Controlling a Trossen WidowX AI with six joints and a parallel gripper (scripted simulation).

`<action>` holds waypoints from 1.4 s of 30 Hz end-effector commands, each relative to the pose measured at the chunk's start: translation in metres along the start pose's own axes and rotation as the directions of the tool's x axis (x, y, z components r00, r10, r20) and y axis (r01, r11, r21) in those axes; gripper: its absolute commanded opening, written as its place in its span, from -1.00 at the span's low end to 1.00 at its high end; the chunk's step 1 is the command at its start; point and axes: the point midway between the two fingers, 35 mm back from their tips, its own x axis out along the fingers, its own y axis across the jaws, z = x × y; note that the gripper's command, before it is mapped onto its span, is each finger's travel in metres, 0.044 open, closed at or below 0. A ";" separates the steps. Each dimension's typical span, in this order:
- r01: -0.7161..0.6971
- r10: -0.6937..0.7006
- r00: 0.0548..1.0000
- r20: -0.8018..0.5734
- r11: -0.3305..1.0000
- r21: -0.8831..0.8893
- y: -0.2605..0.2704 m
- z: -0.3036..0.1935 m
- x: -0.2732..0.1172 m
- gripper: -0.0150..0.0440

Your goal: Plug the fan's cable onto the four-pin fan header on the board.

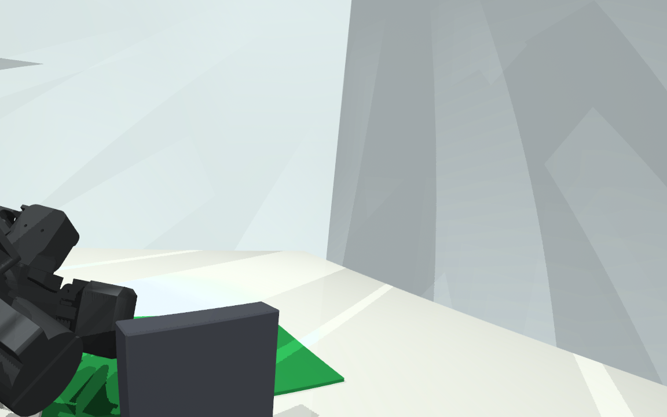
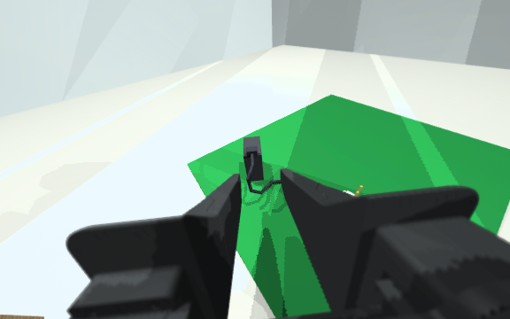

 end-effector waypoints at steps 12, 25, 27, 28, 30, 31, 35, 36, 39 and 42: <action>0.011 -0.011 1.000 0.004 1.000 -0.007 0.004 0.016 -0.047 -0.02; -0.169 0.178 0.981 -0.077 0.979 0.110 0.017 0.022 -0.037 0.96; -0.201 0.214 0.972 -0.098 0.971 0.133 0.020 0.023 -0.035 1.00; -0.216 0.232 0.967 -0.110 0.966 0.144 0.021 0.023 -0.035 1.00; -0.243 0.266 0.955 -0.133 0.956 0.166 0.024 0.024 -0.033 1.00; -0.255 0.282 0.948 -0.146 0.951 0.177 0.025 0.024 -0.032 1.00; -0.298 0.341 0.919 -0.199 0.929 0.219 0.029 0.026 -0.030 1.00; -0.306 0.355 0.910 -0.213 0.924 0.229 0.030 0.026 -0.030 1.00; -0.327 0.391 0.884 -0.257 0.909 0.258 0.033 0.027 -0.029 1.00; -0.341 0.422 0.854 -0.303 0.896 0.284 0.035 0.028 -0.028 1.00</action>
